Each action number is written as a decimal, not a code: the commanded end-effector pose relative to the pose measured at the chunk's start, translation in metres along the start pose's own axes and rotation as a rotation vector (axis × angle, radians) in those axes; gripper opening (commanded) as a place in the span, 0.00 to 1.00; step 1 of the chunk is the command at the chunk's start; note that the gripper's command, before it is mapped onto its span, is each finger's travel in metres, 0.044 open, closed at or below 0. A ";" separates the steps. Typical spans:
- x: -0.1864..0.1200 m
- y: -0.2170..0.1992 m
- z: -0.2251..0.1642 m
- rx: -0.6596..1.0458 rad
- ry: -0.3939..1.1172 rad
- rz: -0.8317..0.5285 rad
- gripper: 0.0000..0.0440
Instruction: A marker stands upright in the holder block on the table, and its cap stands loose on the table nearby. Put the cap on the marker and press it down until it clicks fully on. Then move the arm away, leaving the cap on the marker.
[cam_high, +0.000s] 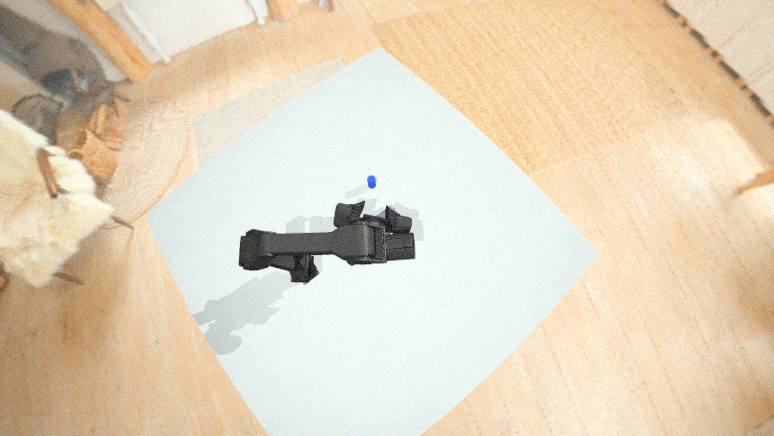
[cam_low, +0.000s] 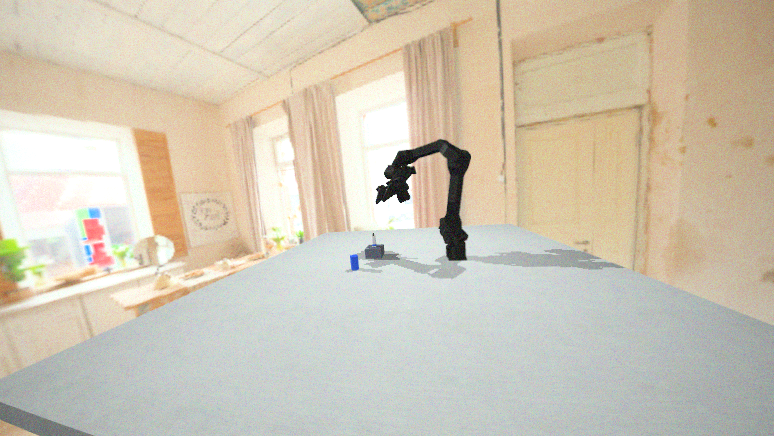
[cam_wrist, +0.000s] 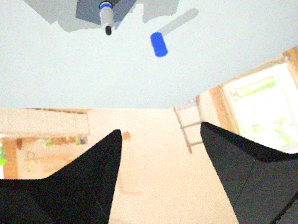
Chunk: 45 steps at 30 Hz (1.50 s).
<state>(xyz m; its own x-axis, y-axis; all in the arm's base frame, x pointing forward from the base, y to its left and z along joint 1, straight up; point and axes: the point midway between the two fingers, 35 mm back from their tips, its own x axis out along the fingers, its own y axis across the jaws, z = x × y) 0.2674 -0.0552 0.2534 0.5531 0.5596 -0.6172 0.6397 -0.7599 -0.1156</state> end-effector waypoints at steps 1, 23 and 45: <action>0.004 0.005 -0.002 -0.026 -0.028 -0.010 0.66; 0.040 0.032 -0.006 -0.138 -0.187 -0.074 0.70; 0.078 0.050 -0.014 -0.241 -0.326 -0.114 0.73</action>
<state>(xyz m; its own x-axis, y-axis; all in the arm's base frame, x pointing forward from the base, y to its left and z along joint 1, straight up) 0.3445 -0.0467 0.2103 0.3031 0.4842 -0.8208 0.8061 -0.5897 -0.0502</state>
